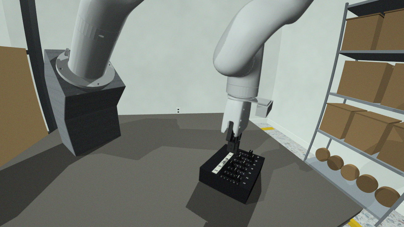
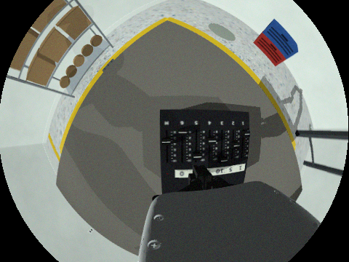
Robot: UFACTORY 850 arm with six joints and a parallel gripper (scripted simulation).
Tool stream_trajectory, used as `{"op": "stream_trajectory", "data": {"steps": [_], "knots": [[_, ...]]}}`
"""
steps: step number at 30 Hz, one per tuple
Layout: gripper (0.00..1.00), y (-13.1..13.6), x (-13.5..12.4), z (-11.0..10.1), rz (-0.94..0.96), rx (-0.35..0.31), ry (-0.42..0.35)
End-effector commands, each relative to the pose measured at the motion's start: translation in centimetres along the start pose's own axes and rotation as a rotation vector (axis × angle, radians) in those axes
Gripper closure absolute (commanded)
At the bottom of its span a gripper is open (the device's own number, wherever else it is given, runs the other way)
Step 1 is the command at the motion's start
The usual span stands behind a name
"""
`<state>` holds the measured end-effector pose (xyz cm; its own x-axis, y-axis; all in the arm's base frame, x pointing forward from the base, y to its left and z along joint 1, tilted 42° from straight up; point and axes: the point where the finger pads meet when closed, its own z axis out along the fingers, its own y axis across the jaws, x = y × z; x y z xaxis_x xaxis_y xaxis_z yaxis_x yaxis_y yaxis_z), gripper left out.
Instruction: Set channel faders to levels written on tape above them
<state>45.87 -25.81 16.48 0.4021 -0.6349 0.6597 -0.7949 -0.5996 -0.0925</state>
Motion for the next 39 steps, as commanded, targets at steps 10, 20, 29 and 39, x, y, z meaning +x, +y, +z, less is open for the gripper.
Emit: {"op": "stream_trajectory", "data": {"steps": [10, 20, 29, 39], "knots": [[1.0, 0.0, 0.0, 0.0, 0.0, 0.0, 0.001], [1.0, 0.0, 0.0, 0.5, 0.0, 0.0, 0.001], [1.0, 0.0, 0.0, 1.1, 0.0, 0.0, 0.001], [1.0, 0.0, 0.0, 1.2, 0.0, 0.0, 0.001]]}}
